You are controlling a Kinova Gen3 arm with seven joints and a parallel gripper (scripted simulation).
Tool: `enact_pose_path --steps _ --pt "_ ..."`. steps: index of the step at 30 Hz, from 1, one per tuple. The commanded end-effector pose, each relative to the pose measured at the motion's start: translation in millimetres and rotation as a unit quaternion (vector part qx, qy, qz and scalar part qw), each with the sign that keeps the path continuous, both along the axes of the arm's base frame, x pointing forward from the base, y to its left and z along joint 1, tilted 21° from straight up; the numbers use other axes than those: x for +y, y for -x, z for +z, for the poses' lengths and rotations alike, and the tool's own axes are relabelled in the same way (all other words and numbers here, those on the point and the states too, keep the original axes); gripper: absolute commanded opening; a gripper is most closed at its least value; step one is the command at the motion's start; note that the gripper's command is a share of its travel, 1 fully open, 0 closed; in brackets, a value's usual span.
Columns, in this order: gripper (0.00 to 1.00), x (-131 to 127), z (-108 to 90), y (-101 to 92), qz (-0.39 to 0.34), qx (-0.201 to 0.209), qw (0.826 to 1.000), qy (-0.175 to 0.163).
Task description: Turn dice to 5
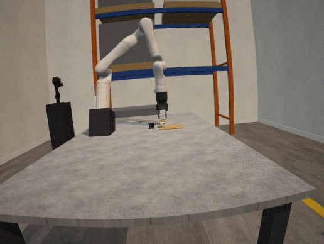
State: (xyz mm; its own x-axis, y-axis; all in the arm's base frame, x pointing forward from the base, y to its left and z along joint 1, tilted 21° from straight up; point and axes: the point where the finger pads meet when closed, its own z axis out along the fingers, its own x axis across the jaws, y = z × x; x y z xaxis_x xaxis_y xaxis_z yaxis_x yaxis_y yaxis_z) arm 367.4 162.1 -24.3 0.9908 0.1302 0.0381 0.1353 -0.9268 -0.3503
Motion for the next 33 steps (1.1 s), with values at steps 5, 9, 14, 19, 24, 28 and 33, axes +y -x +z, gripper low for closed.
enact_pose_path --steps 5,9,14,19,24,28,33 --pt "0.87 -1 -0.4 -1.7 -0.004 0.0 1.0 0.0" --pt "0.87 -1 -0.4 -1.7 -0.004 0.0 1.0 0.0" --pt "0.87 -1 -0.7 -1.7 -0.004 0.0 1.0 0.0" --pt "0.87 1 -4.4 -1.7 -0.004 0.0 1.0 0.0" --pt "0.87 2 -9.0 -1.7 -0.004 0.0 1.0 0.0" --pt "0.87 5 -16.9 -1.6 -0.004 0.0 1.0 0.0" --pt "0.87 9 -26.8 -1.5 -0.004 0.0 1.0 0.0"
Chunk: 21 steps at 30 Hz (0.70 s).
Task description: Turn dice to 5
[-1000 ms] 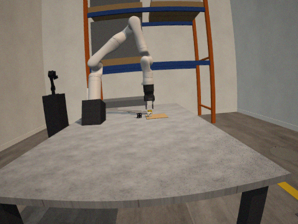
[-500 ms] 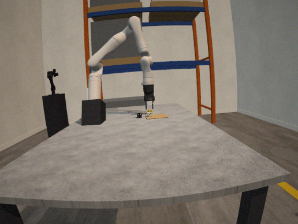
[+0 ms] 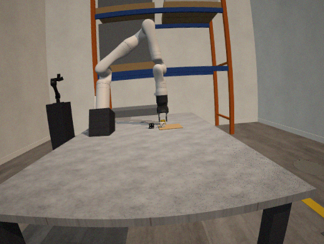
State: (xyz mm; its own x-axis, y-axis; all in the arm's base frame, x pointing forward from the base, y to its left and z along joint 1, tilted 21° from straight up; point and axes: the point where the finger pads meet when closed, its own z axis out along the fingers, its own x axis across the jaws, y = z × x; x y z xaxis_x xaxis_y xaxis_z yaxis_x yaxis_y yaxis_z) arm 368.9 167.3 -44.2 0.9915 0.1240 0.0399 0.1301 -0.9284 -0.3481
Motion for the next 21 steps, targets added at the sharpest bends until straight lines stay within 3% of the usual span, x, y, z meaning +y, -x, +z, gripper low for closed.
enact_pose_path --steps 1,21 --pt "0.87 4.6 -8.5 -0.1 -0.001 0.001 1.0 -0.001" --pt "0.87 6.7 -14.2 0.0 -0.001 0.001 1.0 -0.001"
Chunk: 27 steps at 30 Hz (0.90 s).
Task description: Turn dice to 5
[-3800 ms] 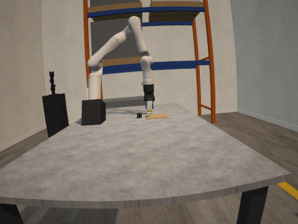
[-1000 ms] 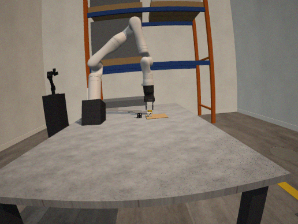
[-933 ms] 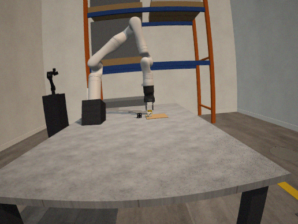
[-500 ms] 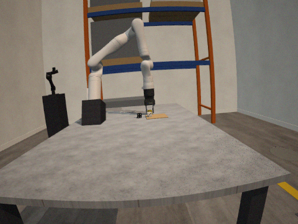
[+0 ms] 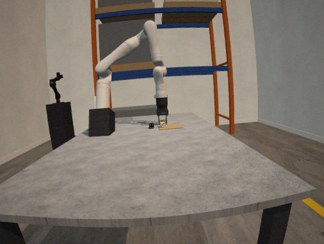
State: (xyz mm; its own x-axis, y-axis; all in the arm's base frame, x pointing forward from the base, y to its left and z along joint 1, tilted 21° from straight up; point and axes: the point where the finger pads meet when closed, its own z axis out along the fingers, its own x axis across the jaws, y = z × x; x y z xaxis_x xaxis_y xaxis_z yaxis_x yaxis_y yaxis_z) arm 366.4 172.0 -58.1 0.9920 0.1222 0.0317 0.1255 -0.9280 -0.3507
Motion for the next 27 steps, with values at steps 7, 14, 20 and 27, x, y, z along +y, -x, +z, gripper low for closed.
enact_pose_path --steps 7,14,20,27 --pt "0.87 2.0 -0.2 -2.5 0.0 -0.003 1.0 0.0" --pt "0.87 2.0 -0.2 -2.5 0.0 -0.003 1.0 0.0" --pt "0.87 2.0 -0.2 -2.5 0.0 -0.003 1.0 0.0" --pt "0.57 2.0 -0.2 -2.5 0.0 -0.003 1.0 0.0"
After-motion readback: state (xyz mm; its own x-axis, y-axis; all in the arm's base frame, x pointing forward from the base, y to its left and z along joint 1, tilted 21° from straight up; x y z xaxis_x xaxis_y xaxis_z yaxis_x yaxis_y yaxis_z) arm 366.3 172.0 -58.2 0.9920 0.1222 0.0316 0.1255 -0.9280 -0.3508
